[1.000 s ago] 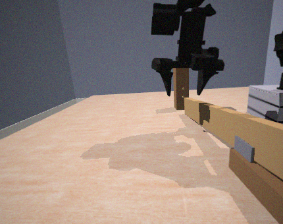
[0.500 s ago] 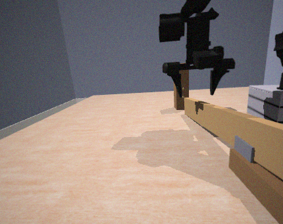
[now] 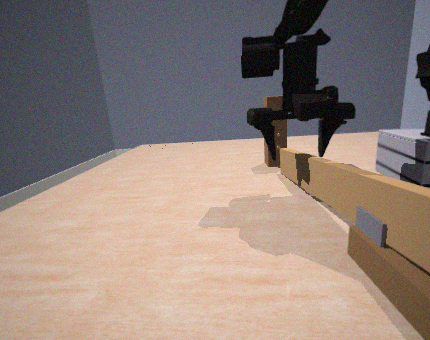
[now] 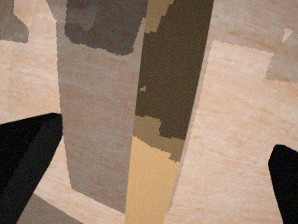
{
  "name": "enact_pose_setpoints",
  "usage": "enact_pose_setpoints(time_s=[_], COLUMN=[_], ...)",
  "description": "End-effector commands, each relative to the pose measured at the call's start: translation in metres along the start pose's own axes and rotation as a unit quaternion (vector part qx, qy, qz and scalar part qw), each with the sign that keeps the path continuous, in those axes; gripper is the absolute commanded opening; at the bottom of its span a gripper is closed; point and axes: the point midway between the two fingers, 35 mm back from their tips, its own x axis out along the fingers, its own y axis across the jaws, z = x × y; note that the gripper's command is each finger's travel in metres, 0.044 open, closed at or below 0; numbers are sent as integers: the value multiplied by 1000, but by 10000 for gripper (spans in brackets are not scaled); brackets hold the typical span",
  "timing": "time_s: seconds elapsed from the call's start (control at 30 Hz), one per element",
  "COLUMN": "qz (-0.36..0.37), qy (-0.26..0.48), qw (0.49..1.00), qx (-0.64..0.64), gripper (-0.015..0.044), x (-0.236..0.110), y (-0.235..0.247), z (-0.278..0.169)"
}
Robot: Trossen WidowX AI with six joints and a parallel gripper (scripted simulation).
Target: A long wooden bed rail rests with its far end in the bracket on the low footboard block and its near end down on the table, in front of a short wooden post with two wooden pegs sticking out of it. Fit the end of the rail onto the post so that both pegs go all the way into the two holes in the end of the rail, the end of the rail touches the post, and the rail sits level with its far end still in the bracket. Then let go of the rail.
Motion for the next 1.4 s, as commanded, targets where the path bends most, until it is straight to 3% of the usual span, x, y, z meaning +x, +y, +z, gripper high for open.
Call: enact_pose_setpoints(time_s=[0.0,0.73,1.2,1.37], qz=[5,5,5,5], qy=[-3,-3,-3,-3], qw=[1000,1000,1000,1000], qx=[1,1,1,1], gripper=[440,440,72,39], x=[8,40,40,40], y=[2,6,6,6], z=[1,2,2,2])
